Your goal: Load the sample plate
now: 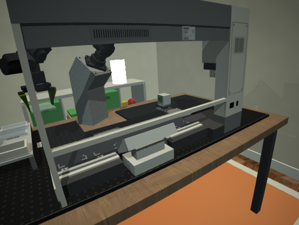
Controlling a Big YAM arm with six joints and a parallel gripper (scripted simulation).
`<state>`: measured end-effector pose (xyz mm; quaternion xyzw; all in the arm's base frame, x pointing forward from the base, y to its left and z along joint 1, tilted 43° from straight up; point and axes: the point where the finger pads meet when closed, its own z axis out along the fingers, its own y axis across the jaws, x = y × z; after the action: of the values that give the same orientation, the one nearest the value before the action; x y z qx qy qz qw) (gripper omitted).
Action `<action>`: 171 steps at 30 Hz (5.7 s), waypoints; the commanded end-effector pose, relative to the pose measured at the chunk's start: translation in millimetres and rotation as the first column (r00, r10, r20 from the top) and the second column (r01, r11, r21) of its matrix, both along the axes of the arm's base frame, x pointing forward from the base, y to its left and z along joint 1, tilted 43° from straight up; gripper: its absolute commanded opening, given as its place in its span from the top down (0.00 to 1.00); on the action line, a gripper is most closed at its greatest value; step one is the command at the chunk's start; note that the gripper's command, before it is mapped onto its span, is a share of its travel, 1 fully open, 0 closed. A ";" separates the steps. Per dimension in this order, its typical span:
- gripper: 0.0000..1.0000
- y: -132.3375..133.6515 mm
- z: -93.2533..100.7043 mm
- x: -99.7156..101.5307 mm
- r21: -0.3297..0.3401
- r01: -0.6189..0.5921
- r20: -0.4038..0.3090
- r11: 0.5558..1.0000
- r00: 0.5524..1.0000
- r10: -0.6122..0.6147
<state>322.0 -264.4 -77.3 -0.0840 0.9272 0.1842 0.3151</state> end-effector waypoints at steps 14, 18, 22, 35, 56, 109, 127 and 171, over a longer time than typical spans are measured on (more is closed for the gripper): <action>1.00 -6.8 1.9 -9.8 -0.014 -0.002 0.012 1.000 1.000 0.003; 1.00 -6.9 1.9 -9.8 -0.014 -0.002 0.012 1.000 1.000 0.003; 1.00 -6.9 1.9 -9.8 -0.014 -0.002 0.012 1.000 1.000 0.003; 1.00 -6.9 2.0 -9.8 -0.048 -0.046 0.035 0.998 0.998 0.047; 1.00 -6.4 1.8 -10.0 -0.279 -0.291 0.136 0.915 0.931 0.338; 1.00 -6.1 1.5 -10.1 -0.531 -0.475 0.159 0.702 0.758 0.633; 1.00 13.1 13.7 1.5 -0.596 -0.502 0.148 0.627 0.699 0.700; 1.00 75.2 37.8 -16.1 -0.658 -0.512 0.130 0.551 0.644 0.754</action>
<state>307.4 -179.7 -44.1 -0.5442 0.7552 0.0018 0.3654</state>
